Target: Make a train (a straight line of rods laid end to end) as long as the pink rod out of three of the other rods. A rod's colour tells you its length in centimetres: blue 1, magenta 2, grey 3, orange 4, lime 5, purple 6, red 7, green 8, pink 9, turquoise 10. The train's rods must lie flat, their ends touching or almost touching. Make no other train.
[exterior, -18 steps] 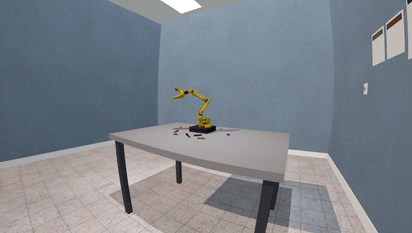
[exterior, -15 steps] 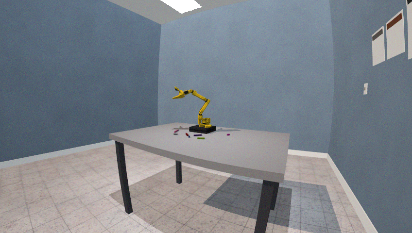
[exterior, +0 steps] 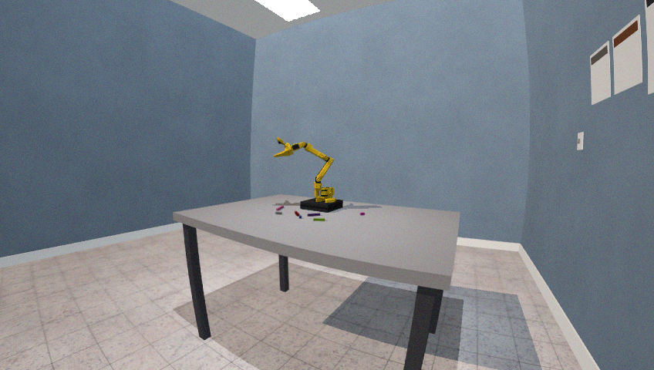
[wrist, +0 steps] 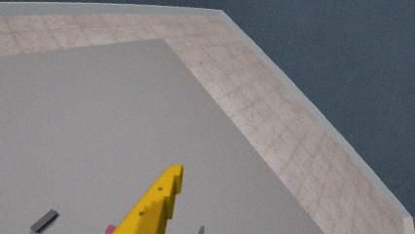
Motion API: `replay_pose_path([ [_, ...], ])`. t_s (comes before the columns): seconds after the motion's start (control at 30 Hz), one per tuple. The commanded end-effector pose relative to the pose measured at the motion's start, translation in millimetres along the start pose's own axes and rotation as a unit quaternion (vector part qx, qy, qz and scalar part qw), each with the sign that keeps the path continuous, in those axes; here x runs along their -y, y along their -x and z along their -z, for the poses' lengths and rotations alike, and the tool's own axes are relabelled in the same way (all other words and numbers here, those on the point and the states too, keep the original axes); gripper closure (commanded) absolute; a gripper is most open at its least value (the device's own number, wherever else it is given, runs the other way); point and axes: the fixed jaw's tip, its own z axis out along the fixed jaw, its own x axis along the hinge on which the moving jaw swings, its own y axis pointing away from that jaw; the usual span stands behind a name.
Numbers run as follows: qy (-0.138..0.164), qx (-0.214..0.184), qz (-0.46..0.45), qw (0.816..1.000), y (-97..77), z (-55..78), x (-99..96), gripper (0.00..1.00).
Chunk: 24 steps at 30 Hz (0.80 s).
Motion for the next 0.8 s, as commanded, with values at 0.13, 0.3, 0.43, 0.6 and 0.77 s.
replay_pose_path([
  [0.13,0.004,-0.005,0.011,1.0,-2.4,1.6,-1.8,0.0],
  [0.3,0.024,-0.031,0.056,0.998,-14.8,5.4,-10.4,0.0],
  [0.43,0.056,-0.065,0.121,0.989,-32.7,11.9,-22.2,0.0],
  [0.6,0.091,-0.093,0.182,0.975,-50.0,19.2,-32.9,0.0],
  [0.77,0.14,-0.124,0.26,0.947,-72.5,30.2,-45.9,0.0],
])
